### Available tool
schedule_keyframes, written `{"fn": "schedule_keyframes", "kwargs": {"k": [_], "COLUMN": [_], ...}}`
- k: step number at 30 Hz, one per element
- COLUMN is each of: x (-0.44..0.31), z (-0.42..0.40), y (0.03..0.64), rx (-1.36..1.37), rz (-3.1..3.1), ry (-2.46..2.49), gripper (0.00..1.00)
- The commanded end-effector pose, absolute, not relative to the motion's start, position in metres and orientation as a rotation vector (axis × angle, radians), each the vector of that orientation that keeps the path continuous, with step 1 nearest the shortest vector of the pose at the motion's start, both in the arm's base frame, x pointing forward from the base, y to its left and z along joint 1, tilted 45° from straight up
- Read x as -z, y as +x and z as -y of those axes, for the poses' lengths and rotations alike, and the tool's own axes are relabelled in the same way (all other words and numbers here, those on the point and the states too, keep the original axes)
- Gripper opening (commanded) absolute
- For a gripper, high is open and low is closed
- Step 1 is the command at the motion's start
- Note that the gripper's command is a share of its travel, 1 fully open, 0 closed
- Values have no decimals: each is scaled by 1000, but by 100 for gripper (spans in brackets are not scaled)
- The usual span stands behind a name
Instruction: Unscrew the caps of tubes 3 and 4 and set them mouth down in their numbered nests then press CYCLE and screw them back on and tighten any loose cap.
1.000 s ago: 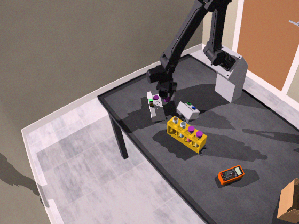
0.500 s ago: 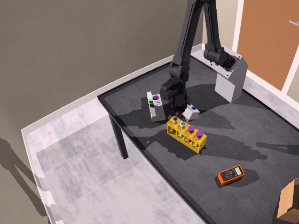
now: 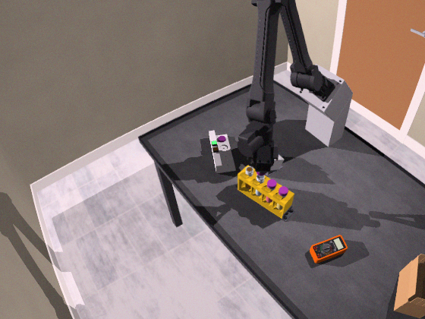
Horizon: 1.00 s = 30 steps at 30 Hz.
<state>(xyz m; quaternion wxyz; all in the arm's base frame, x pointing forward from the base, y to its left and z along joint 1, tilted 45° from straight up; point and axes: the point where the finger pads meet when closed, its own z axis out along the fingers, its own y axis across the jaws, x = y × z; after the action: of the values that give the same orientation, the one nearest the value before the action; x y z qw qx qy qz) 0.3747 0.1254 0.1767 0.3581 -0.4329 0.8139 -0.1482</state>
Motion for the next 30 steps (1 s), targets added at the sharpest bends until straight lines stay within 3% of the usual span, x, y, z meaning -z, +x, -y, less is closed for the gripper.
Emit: {"fn": "schedule_keyframes", "kwargs": {"k": [1, 30], "x": [-177, -178], "z": [-123, -123], "y": [388, 399], "rx": [376, 385], "rz": [-2115, -2087], "ry": [-1061, -1065], "gripper": [0, 0]}}
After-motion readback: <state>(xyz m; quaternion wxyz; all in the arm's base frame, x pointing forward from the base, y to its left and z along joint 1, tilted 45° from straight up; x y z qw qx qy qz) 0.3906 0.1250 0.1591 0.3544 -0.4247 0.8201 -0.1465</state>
